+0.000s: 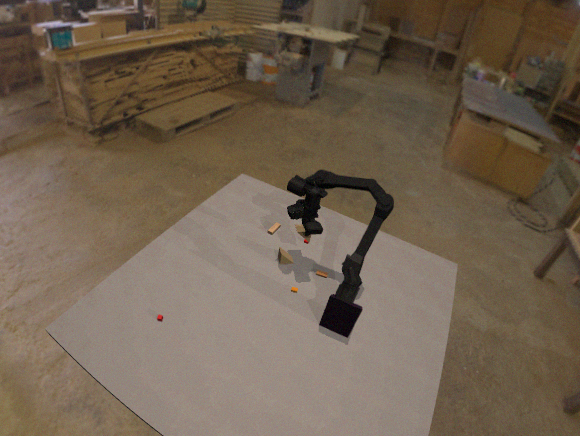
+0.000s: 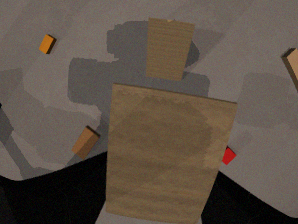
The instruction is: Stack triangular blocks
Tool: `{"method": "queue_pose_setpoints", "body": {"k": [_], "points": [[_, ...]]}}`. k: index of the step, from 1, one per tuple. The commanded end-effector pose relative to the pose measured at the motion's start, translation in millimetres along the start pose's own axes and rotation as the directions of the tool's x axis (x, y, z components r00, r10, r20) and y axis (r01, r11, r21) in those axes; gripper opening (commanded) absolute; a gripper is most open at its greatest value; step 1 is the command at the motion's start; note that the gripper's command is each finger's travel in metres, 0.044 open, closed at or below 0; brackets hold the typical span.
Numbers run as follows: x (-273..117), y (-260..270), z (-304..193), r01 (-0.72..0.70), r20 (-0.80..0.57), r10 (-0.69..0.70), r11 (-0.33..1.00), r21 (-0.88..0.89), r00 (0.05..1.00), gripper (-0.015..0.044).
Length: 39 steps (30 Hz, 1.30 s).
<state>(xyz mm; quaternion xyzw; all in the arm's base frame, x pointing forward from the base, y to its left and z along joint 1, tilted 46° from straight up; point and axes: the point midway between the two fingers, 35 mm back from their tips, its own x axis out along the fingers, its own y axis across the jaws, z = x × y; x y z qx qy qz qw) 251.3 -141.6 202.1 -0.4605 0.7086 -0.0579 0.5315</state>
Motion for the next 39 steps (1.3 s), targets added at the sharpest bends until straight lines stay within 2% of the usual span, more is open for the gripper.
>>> {"method": "queue_pose_setpoints", "body": {"k": [1, 12, 18, 25, 39], "points": [[16.0, 1.8, 5.6, -0.009, -0.010, 0.009, 1.000, -0.012, 1.000, 0.0000], [63.1, 2.9, 22.8, -0.005, -0.010, 0.005, 1.000, -0.011, 1.000, 0.0000], [68.4, 2.9, 25.4, -0.004, -0.010, 0.004, 1.000, -0.011, 1.000, 0.0000], [92.9, 4.5, 37.6, -0.003, -0.010, 0.003, 1.000, -0.011, 1.000, 0.0000], [93.3, 2.3, 36.2, 0.003, -0.014, -0.003, 1.000, -0.009, 1.000, 0.0000]]}}
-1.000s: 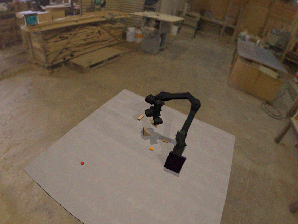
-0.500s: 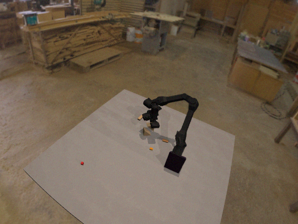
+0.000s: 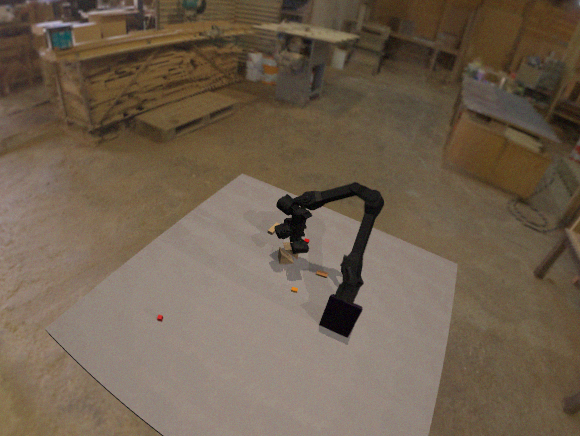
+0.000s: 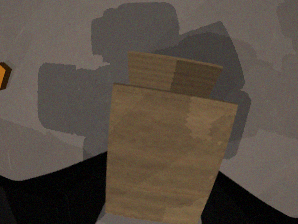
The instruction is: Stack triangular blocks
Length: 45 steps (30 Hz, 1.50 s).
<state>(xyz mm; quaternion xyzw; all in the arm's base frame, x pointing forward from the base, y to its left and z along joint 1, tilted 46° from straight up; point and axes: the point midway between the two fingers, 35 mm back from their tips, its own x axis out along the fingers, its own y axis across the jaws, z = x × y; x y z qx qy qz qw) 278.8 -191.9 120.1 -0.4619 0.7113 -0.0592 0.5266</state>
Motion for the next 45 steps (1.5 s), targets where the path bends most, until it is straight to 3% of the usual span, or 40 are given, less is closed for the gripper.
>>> {"method": "queue_pose_setpoints", "body": {"k": [1, 45], "points": [[0.4, 0.3, -0.5, 0.002, -0.003, -0.002, 1.000, -0.005, 1.000, 0.0000], [21.8, 0.9, 8.9, 0.002, -0.006, -0.002, 1.000, -0.007, 1.000, 0.0000]]}}
